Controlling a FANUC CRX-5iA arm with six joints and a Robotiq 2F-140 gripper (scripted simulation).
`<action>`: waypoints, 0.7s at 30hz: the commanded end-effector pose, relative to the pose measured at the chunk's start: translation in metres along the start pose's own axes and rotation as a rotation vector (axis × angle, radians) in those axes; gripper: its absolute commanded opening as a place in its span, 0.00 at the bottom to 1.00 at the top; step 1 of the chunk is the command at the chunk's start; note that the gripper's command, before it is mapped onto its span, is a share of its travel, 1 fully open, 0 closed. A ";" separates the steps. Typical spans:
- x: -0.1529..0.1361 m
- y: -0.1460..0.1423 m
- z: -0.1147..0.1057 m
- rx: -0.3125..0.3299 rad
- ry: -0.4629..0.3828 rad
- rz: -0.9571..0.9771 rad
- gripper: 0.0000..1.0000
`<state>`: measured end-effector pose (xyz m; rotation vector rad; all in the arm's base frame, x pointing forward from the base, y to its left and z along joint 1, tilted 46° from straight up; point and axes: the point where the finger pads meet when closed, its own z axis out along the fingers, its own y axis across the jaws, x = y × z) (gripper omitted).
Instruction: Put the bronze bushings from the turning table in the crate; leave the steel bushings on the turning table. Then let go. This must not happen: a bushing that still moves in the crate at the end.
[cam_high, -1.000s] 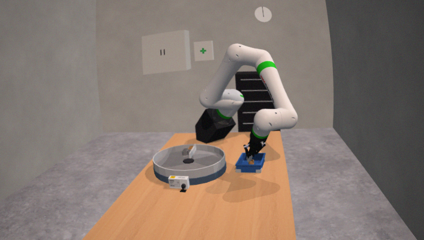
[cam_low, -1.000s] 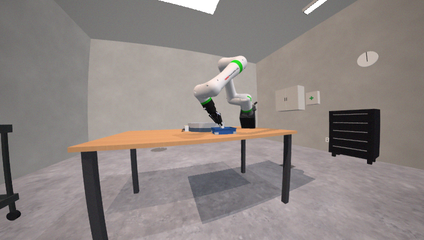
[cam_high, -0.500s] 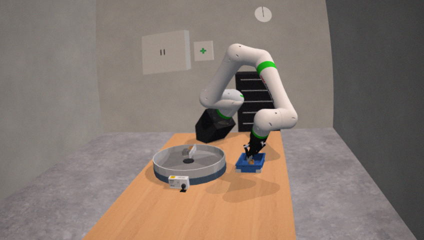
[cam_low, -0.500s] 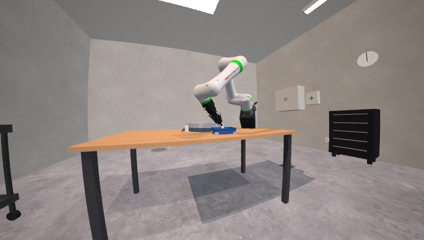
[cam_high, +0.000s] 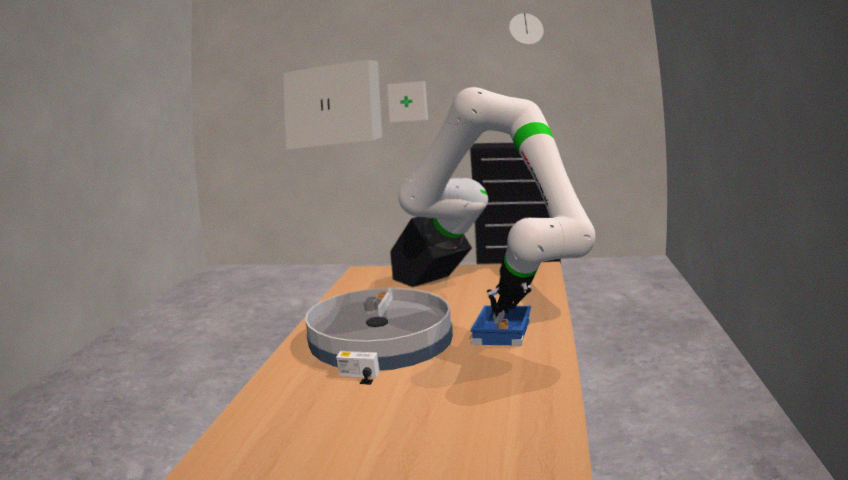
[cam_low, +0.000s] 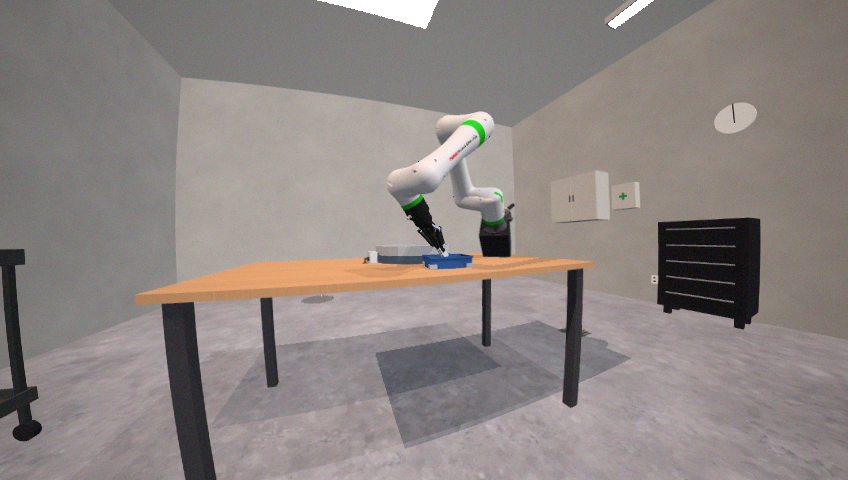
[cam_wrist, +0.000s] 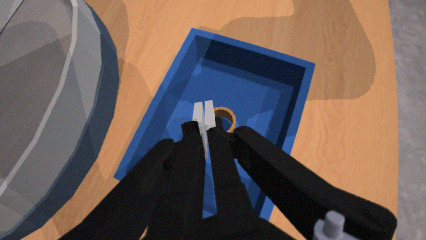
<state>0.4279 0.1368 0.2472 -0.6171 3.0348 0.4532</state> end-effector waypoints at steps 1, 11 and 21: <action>0.000 0.000 0.000 0.000 0.000 0.000 0.00; -0.001 0.000 0.001 0.000 0.000 0.000 0.00; -0.003 0.000 0.004 0.000 0.000 0.000 0.00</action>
